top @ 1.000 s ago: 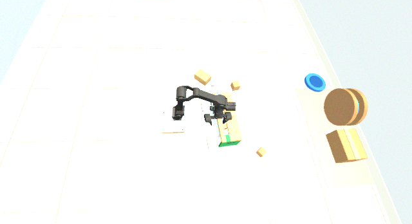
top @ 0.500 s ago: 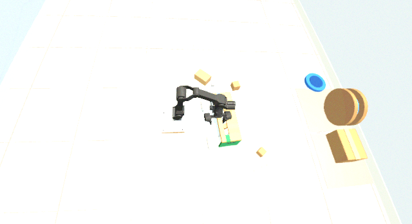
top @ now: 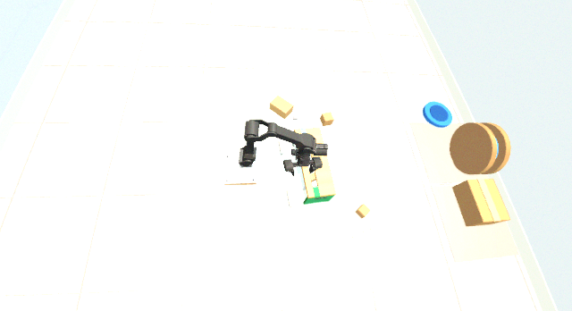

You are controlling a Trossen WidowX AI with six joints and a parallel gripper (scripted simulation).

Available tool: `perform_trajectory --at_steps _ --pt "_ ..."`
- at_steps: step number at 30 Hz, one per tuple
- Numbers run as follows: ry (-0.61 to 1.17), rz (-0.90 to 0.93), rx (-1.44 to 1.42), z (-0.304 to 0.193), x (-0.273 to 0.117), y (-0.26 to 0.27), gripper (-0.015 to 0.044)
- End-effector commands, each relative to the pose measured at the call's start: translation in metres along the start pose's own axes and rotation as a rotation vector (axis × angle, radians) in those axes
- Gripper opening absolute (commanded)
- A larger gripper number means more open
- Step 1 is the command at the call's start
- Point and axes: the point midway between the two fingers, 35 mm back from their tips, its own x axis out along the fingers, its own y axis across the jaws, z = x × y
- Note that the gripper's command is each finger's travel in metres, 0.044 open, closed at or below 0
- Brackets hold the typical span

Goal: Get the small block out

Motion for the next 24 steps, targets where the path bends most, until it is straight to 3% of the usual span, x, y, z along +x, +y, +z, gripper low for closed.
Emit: perform_trajectory --at_steps 1,24 --pt "0.0 -0.002 -0.001 -0.004 0.001 -0.001 0.04" --pt "0.002 -0.002 -0.001 -0.026 0.009 -0.001 0.04"
